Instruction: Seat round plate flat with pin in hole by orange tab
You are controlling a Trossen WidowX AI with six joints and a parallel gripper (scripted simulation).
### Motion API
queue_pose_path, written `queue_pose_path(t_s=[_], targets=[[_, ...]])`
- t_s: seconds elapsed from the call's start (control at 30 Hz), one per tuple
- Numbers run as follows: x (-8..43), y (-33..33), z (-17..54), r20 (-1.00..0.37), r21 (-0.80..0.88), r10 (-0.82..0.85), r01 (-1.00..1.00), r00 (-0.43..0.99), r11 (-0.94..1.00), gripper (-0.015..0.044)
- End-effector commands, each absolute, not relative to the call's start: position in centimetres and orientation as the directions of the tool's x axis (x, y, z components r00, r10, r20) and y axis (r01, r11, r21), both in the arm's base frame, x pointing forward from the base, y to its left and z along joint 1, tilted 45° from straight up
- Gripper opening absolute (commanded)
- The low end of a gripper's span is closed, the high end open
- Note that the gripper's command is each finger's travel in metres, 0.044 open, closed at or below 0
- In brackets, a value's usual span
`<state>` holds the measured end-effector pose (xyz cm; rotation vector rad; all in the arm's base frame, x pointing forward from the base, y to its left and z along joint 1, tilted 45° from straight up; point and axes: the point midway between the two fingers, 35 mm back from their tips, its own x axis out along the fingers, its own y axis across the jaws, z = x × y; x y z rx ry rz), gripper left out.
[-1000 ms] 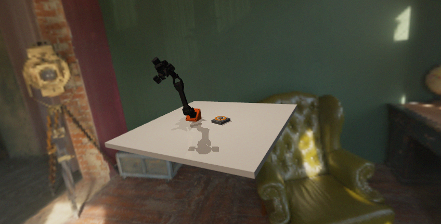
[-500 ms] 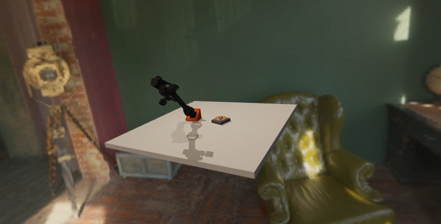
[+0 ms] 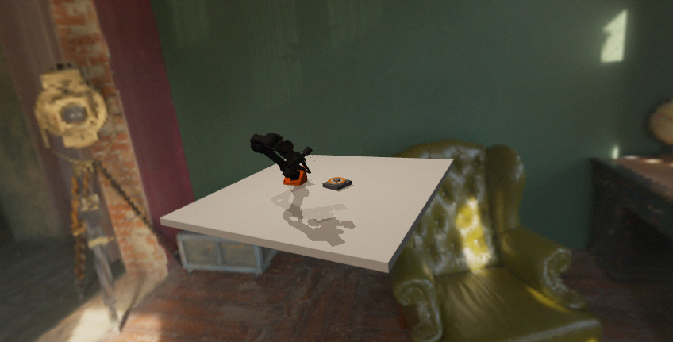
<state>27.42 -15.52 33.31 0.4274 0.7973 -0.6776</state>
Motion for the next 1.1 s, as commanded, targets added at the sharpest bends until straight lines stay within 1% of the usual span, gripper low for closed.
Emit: queue_pose_path(t_s=[0.0,0.07,0.13,0.27,0.33,0.43,0.57,0.6,0.83,1.07], targets=[[30.5,-13.6,27.3,-0.863,-0.019,-0.352,0.674,0.361,0.738,0.0000],[31.8,-12.5,24.5,-0.891,-0.095,-0.357,0.653,0.281,0.751,0.0000],[32.3,-12.0,23.3,-0.899,-0.131,-0.363,0.639,0.245,0.757,0.0000],[34.0,-8.7,17.1,-0.902,-0.328,-0.426,0.530,0.071,0.782,0.0000],[34.4,-7.2,14.6,-0.882,-0.415,-0.472,0.462,0.008,0.784,0.0000],[34.4,-5.9,12.5,-0.855,-0.489,-0.518,0.396,-0.038,0.777,0.0000],[33.8,-2.5,7.5,-0.739,-0.672,-0.665,0.186,-0.106,0.717,0.0000],[33.6,-2.1,7.0,-0.722,-0.691,-0.683,0.158,-0.108,0.705,0.0000],[33.1,-2.3,7.1,-0.716,-0.698,-0.690,0.149,-0.108,0.701,0.0000],[32.8,-4.4,5.0,-0.716,-0.698,-0.690,0.149,-0.108,0.701,0.0000]])
